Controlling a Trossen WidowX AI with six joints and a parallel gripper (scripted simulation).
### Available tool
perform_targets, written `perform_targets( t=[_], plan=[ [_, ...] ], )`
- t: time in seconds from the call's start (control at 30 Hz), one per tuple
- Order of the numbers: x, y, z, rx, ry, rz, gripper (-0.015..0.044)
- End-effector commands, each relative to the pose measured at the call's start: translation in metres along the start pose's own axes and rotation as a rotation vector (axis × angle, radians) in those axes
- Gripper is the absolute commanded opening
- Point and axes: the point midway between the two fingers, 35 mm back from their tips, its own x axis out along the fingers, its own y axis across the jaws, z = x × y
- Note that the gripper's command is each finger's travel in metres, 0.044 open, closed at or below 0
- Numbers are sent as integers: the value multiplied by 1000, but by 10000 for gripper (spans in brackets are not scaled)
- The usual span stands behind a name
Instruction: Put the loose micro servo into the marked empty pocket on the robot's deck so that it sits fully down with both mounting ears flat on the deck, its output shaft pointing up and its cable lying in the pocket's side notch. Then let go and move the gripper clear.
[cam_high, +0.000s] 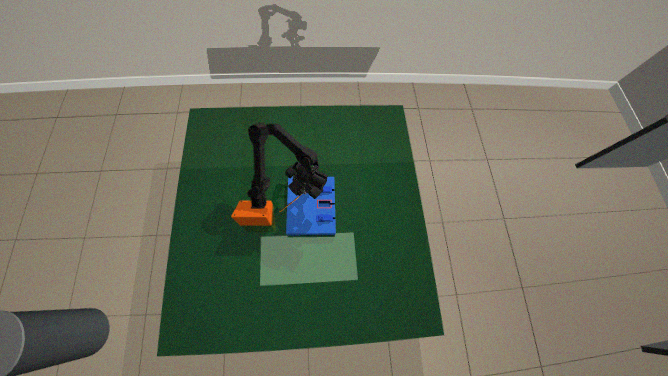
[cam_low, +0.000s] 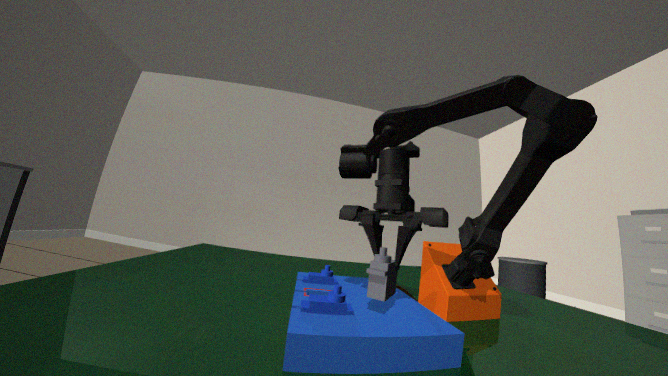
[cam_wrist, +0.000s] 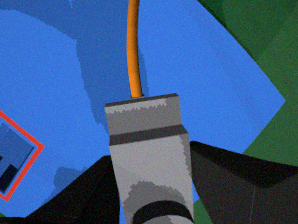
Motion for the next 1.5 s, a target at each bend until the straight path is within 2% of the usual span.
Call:
perform_targets(
  t=[0.0, 0.27, 0.53, 1.47],
  plan=[
    [-3, 11, 7, -8, 6, 13, 0],
    [-3, 39, 39, -8, 5, 14, 0],
    [-3, 41, 41, -42, 4, 14, 0],
    [-3, 41, 41, -992, -3, 15, 0]
  ],
)
